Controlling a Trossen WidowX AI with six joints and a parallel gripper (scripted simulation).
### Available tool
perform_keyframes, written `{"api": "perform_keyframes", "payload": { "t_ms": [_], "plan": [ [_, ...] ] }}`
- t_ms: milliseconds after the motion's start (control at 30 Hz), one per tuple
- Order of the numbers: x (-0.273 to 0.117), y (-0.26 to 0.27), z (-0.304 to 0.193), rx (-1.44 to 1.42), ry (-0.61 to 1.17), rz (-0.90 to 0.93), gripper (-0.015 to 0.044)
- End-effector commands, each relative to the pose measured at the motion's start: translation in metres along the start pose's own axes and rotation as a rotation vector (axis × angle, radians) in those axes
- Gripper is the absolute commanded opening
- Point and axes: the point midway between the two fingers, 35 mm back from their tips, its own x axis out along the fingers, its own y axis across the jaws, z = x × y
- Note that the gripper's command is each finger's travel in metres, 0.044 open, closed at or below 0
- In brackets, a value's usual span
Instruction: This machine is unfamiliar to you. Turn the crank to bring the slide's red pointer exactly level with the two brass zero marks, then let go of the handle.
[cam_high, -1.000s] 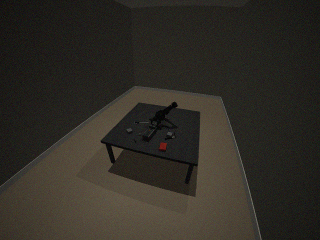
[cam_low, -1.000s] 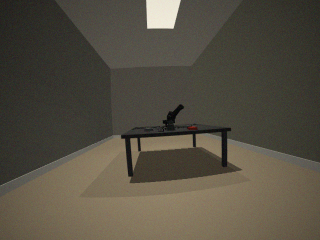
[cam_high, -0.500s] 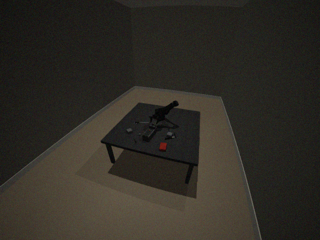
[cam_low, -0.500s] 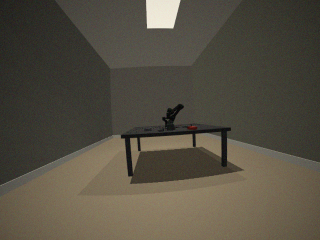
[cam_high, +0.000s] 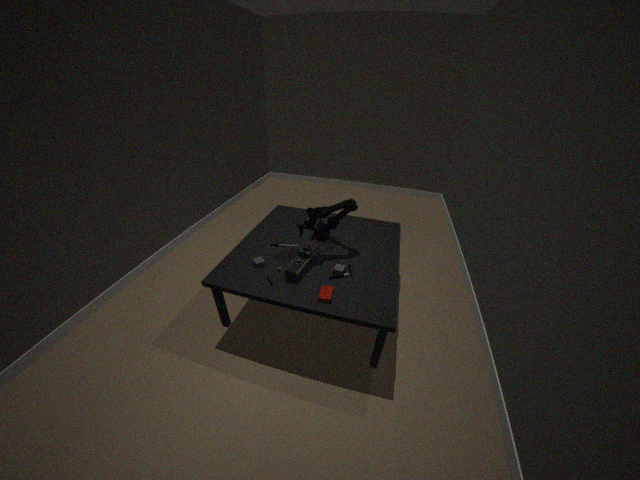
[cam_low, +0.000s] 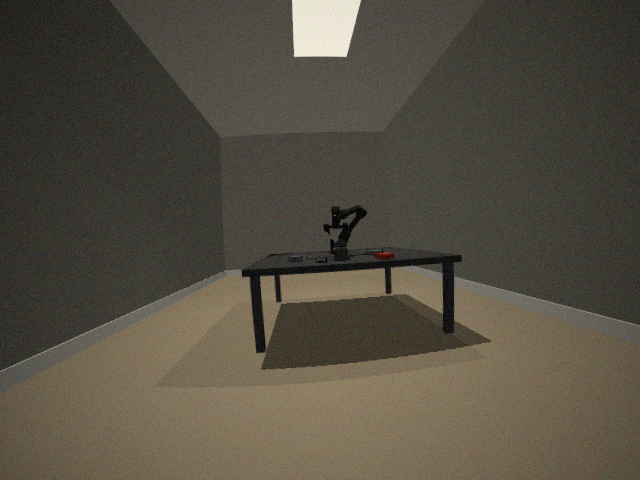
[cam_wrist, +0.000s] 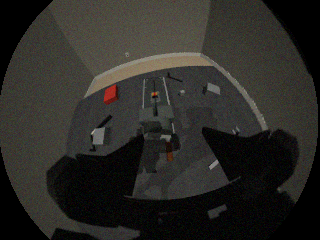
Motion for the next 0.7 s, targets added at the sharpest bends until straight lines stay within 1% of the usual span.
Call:
{"api": "perform_keyframes", "payload": {
  "t_ms": [0, 67, 167, 667],
  "plan": [
    [-0.022, 0.003, 0.016, -0.001, -0.005, 0.005, 0.044],
    [-0.026, 0.003, 0.019, -0.001, -0.006, 0.006, 0.044],
    [-0.022, 0.003, 0.026, -0.012, -0.001, 0.007, 0.044],
    [0.031, 0.004, 0.087, -0.126, 0.04, 0.026, 0.044]
  ]
}}
